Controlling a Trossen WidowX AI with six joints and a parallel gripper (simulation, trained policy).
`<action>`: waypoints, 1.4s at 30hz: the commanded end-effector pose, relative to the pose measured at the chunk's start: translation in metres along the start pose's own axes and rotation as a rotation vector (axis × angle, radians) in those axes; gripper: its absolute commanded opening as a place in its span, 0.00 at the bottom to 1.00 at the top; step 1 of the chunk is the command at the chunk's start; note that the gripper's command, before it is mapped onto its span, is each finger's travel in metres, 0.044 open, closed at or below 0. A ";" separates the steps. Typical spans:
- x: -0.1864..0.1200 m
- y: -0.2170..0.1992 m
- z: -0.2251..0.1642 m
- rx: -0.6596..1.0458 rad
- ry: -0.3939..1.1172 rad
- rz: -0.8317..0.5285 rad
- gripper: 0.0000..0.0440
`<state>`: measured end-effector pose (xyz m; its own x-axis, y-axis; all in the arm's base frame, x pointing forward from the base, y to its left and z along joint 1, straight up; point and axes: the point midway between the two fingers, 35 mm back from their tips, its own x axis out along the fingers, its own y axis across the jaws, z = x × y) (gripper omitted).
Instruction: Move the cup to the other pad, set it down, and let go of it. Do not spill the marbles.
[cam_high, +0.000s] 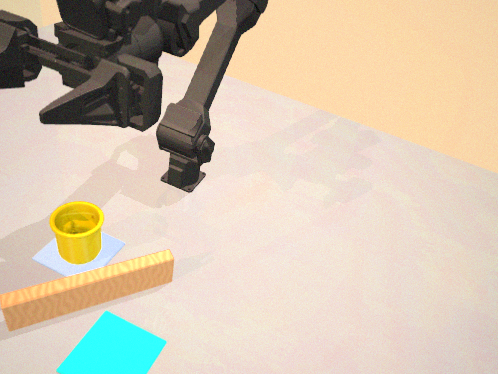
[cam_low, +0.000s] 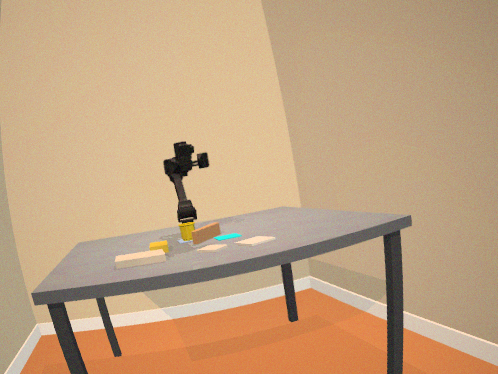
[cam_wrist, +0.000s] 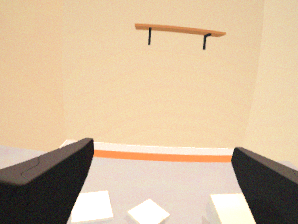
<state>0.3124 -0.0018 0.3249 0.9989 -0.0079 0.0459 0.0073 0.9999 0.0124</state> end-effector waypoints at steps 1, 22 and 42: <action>0.000 0.001 -0.001 0.006 0.006 0.002 0.85; -0.005 0.040 -0.031 0.186 0.264 0.092 0.20; -0.014 0.073 -0.050 0.349 0.576 0.105 0.22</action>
<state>0.3025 0.0687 0.2771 0.8799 0.1913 -0.4350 -0.0338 0.9383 0.3442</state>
